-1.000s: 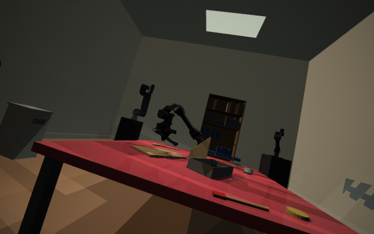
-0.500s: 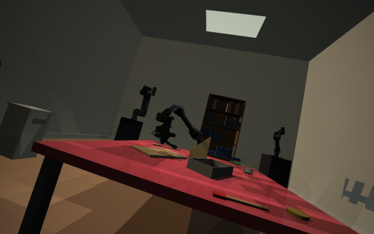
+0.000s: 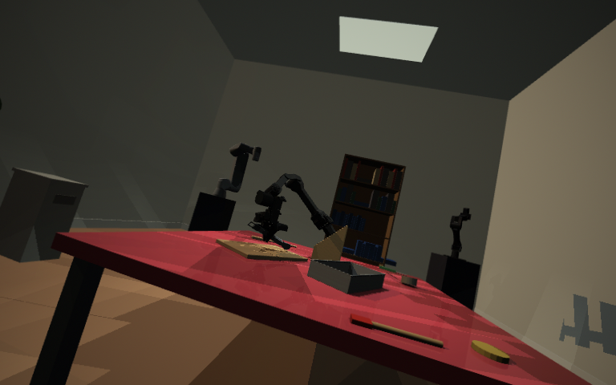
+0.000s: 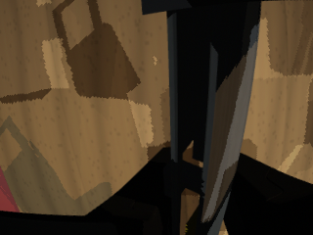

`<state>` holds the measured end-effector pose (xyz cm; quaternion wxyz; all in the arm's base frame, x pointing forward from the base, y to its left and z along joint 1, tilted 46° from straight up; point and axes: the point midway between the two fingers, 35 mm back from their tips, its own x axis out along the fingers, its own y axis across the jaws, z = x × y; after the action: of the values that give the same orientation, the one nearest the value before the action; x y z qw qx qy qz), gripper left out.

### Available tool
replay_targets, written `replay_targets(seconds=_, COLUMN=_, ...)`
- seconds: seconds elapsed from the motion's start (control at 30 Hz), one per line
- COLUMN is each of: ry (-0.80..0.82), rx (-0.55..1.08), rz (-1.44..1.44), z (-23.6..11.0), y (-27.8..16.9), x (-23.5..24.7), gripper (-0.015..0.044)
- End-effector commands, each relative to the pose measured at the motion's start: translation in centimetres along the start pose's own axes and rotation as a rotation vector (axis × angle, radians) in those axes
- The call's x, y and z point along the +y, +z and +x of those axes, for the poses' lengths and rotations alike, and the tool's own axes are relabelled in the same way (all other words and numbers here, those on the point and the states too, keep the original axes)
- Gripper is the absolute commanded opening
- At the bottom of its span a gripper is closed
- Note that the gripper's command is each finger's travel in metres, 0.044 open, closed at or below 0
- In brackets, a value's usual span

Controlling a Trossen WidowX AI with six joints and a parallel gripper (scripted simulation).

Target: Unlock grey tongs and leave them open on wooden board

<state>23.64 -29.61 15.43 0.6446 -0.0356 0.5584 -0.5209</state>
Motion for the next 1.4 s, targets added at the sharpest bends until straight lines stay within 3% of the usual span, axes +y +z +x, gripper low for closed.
replay_targets(seconds=0.0, ry=0.004, rx=0.001, rz=-0.013, z=0.4, y=-0.2, x=0.2, gripper=-0.0150)
replay_targets(seconds=0.13, ry=0.004, rx=0.001, rz=-0.013, z=0.4, y=-0.2, x=0.2, gripper=-0.0150)
replay_targets(seconds=0.87, ry=-0.001, rx=0.001, rz=-0.001, z=0.4, y=-0.1, x=0.0, gripper=0.0427)
replay_targets(seconds=1.07, ry=-0.002, rx=-0.004, rz=-0.002, z=-0.1, y=0.8, x=-0.1, gripper=0.0440)
replay_targets(seconds=1.37, ry=-0.003, rx=-0.056, rz=-0.014, z=-4.2, y=7.7, x=-0.2, gripper=0.0440)
